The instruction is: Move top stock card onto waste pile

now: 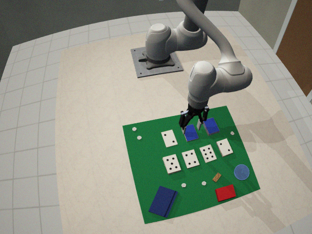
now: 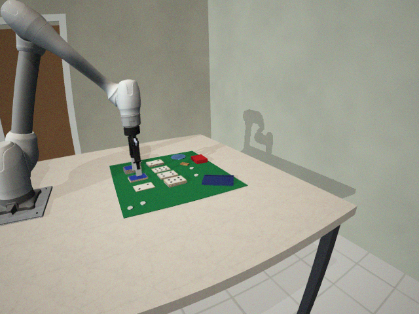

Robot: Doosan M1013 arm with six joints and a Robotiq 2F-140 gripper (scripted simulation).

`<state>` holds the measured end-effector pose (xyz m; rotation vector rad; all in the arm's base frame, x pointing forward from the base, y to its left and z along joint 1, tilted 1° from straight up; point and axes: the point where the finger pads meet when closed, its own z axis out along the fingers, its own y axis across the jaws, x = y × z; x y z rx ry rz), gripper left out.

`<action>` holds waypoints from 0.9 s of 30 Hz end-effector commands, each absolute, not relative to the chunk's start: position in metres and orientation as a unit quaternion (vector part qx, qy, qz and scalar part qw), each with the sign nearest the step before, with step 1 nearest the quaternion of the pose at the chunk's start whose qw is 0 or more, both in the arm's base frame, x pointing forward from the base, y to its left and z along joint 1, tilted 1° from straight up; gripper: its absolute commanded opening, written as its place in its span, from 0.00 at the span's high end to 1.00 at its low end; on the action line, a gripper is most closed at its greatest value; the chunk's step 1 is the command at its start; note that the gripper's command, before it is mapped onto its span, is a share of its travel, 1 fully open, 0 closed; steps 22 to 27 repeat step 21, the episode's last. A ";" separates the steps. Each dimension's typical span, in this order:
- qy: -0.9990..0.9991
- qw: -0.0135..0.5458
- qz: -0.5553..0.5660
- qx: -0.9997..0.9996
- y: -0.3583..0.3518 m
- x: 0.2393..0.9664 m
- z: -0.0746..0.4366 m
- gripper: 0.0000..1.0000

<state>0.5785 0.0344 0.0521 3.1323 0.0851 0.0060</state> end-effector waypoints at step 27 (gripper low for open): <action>0.027 0.004 0.002 1.000 0.035 0.578 0.098 0.50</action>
